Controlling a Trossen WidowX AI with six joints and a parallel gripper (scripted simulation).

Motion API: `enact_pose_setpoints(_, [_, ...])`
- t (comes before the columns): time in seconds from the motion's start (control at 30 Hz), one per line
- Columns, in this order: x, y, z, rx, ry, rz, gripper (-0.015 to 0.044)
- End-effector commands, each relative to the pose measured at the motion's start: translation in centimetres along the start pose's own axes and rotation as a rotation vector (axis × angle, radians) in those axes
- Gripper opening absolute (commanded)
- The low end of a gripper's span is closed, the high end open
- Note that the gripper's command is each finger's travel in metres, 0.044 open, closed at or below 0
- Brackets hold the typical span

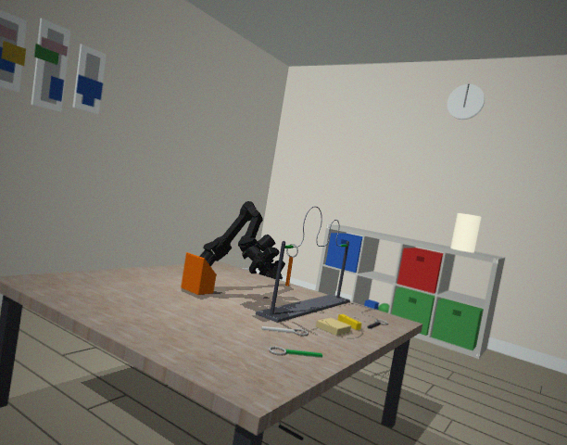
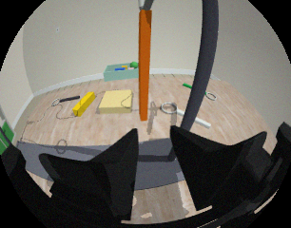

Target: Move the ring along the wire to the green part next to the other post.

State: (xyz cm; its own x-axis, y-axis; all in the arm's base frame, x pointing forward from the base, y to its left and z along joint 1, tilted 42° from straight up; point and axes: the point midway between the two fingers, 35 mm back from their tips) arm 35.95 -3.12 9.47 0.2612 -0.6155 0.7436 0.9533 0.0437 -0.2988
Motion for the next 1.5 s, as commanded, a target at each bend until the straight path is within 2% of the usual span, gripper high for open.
enact_pose_setpoints(0.0, [0.0, -0.9, 0.0, 0.001, -0.001, 0.004, 0.016])
enact_pose_setpoints(0.57, [-0.3, -4.6, -0.1, -0.004, 0.002, 0.006, 0.016])
enact_pose_setpoints(1.47, [-0.3, -4.7, -0.1, -0.005, 0.002, 0.006, 0.016])
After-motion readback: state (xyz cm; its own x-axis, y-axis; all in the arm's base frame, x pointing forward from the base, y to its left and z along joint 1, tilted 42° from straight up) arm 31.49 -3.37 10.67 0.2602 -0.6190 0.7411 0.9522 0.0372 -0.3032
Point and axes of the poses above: the point midway between the two fingers, 35 mm back from their tips, its own y axis out along the fingers, its own z axis across the jaws, x = y × z, and after that the axes turned 2 degrees about -y, right-handed
